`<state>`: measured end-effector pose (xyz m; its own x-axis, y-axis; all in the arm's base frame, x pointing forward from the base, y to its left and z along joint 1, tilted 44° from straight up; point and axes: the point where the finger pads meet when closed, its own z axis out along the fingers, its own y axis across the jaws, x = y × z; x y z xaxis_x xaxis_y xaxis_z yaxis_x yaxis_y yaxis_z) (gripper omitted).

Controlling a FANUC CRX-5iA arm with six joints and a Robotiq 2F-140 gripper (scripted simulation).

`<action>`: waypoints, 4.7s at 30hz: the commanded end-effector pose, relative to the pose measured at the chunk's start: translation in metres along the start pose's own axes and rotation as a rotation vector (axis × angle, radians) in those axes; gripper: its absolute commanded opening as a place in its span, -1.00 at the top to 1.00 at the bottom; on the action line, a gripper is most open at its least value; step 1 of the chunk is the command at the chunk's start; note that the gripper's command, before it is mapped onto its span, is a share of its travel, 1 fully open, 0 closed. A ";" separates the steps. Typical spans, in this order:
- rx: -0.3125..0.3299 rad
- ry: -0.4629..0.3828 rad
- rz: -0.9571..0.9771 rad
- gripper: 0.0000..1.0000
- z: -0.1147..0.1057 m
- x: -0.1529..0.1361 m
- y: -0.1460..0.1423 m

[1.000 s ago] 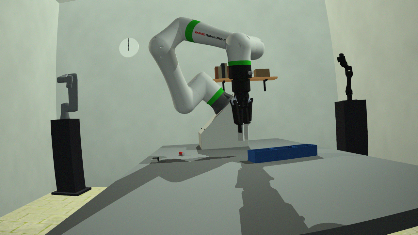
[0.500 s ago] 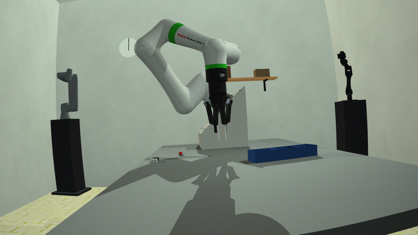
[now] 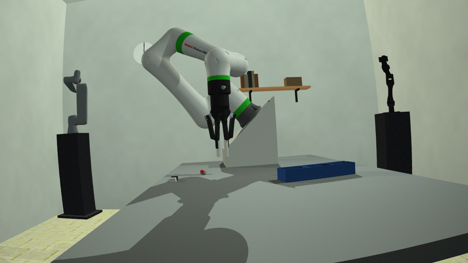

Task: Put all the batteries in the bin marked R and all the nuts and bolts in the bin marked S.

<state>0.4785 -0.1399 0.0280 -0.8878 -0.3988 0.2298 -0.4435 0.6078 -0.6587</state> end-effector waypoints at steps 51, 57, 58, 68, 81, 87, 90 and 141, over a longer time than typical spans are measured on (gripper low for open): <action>-0.001 -0.007 -0.001 0.49 -0.005 0.087 -0.059; -0.001 -0.007 -0.001 0.49 -0.005 0.087 -0.059; -0.001 -0.007 -0.001 0.49 -0.005 0.087 -0.059; -0.001 -0.007 -0.001 0.49 0.011 0.087 -0.059; -0.001 -0.007 -0.001 0.49 0.057 0.086 -0.059; -0.001 -0.007 -0.001 0.49 0.060 0.086 -0.059; -0.001 -0.007 -0.001 0.49 0.064 0.086 -0.059; -0.001 -0.007 -0.001 0.70 0.063 0.086 -0.059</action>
<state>0.4362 -0.2571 0.0374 -0.8863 -0.4044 0.2255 -0.4447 0.6079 -0.6577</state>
